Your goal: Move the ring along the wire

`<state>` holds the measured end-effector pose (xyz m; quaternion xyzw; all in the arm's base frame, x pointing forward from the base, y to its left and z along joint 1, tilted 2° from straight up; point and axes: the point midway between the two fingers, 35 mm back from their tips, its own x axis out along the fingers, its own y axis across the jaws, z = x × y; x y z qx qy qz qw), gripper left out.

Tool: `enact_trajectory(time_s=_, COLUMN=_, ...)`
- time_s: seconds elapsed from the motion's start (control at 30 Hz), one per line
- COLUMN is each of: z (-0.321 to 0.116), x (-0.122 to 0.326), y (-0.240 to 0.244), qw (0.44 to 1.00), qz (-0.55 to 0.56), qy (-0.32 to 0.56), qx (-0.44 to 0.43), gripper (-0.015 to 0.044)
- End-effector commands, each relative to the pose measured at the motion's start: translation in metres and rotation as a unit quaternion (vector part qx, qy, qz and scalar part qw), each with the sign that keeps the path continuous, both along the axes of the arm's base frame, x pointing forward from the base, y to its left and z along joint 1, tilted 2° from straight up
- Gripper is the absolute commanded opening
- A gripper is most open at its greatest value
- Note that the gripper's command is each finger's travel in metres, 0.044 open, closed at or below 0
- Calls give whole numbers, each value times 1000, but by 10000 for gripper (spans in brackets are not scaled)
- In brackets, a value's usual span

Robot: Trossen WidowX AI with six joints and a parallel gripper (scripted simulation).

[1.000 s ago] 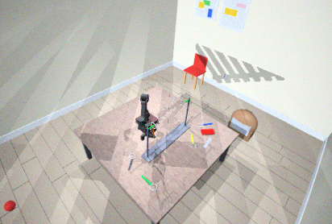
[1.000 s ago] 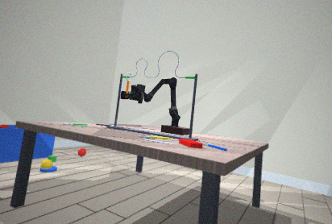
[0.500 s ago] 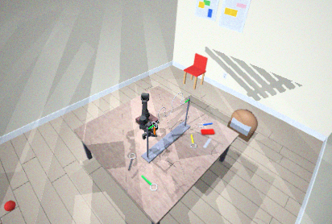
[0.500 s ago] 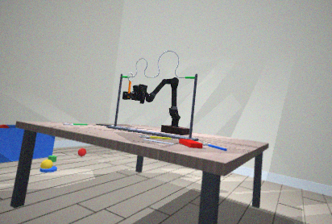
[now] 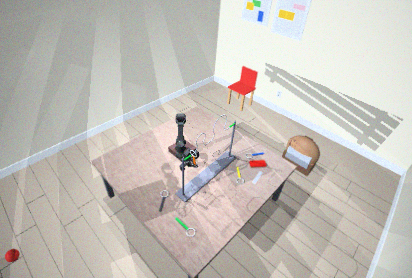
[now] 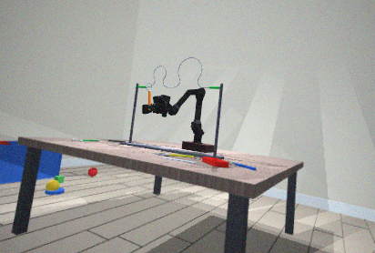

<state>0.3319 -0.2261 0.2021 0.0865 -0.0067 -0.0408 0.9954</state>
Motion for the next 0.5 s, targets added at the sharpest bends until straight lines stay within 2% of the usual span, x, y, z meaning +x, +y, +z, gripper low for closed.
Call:
enact_trajectory(time_s=0.0, z=2, x=1, y=13, qw=999, qz=0, qy=-2, qx=32, gripper=-150)
enact_trajectory(time_s=0.47, z=18, x=-1, y=54, qw=987, qz=9, qy=6, qx=161, gripper=-150)
